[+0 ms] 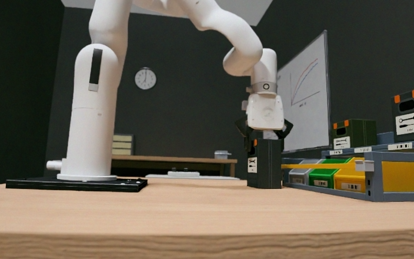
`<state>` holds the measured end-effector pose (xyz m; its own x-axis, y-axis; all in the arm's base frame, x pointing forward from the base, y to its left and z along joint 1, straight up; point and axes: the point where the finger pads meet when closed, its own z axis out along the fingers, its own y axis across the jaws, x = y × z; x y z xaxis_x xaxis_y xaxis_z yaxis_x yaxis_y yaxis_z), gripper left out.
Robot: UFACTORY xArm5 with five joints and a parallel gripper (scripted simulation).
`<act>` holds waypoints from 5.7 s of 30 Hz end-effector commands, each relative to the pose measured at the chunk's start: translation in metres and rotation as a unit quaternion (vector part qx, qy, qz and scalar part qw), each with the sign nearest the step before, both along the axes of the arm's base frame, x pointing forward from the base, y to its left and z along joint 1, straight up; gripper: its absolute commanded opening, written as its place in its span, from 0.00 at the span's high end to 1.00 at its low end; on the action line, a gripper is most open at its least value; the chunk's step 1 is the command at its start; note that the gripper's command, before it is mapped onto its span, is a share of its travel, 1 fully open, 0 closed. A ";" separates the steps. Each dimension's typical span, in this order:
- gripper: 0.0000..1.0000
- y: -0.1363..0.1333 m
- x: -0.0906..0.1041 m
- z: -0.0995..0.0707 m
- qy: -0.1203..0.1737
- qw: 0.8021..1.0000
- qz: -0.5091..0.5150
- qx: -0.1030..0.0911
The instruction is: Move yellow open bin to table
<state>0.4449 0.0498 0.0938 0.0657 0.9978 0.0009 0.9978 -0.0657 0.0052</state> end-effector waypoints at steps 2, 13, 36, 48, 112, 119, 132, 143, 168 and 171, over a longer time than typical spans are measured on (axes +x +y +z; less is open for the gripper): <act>0.00 0.000 0.001 0.001 -0.002 1.000 0.000 0.000; 0.00 0.000 0.001 0.001 -0.002 1.000 0.000 0.000; 0.00 0.000 0.001 0.001 -0.002 1.000 0.000 0.000; 0.00 0.000 0.001 0.001 -0.002 1.000 0.000 0.000; 0.00 -0.068 0.042 0.054 -0.001 1.000 0.000 0.001; 0.00 -0.084 0.051 0.054 -0.001 1.000 0.000 0.001; 0.00 -0.113 0.068 0.055 -0.001 1.000 0.000 0.001; 0.00 -0.117 0.071 0.055 -0.001 1.000 0.000 0.001; 0.52 -0.117 0.071 0.055 -0.001 1.000 0.000 -0.001; 0.52 -0.117 0.071 0.055 -0.001 1.000 0.000 -0.001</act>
<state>0.5148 -0.0670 0.1468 0.0655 0.9979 -0.0002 0.9978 -0.0655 0.0033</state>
